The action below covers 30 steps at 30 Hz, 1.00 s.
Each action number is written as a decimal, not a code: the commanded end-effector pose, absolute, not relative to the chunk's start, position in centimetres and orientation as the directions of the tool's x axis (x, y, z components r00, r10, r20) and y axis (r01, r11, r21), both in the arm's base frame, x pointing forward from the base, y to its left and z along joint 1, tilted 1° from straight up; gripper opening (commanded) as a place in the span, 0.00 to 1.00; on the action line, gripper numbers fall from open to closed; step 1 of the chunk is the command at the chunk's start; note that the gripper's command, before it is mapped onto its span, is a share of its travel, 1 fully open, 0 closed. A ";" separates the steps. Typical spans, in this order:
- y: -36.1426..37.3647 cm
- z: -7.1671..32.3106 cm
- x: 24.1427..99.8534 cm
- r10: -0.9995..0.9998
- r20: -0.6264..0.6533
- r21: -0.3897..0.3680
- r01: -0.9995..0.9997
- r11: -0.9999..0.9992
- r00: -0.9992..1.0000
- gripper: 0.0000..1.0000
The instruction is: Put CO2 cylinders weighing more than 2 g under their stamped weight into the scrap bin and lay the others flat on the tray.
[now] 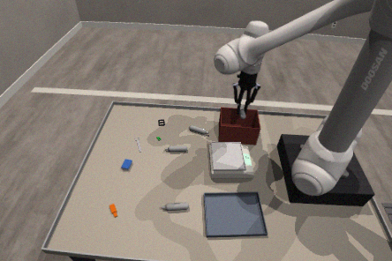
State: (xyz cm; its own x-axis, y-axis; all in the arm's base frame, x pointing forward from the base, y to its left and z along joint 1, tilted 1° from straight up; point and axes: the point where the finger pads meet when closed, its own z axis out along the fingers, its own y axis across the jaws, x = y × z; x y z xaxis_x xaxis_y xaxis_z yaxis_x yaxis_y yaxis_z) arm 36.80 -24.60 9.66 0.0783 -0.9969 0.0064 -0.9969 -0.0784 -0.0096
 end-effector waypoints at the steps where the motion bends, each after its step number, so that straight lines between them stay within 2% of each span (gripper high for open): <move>1: -24.5 9.1 36.9 -0.997 0.005 -0.014 -0.996 -0.082 0.082 0.10; 28: -24.6 7.6 37.1 -0.997 0.007 -0.016 -0.996 -0.082 0.082 0.10; 29: -24.6 7.6 37.1 -0.997 0.007 -0.016 -0.996 -0.082 0.082 0.39; 30: -24.6 7.6 37.1 -0.997 0.007 -0.016 -0.996 -0.082 0.082 0.39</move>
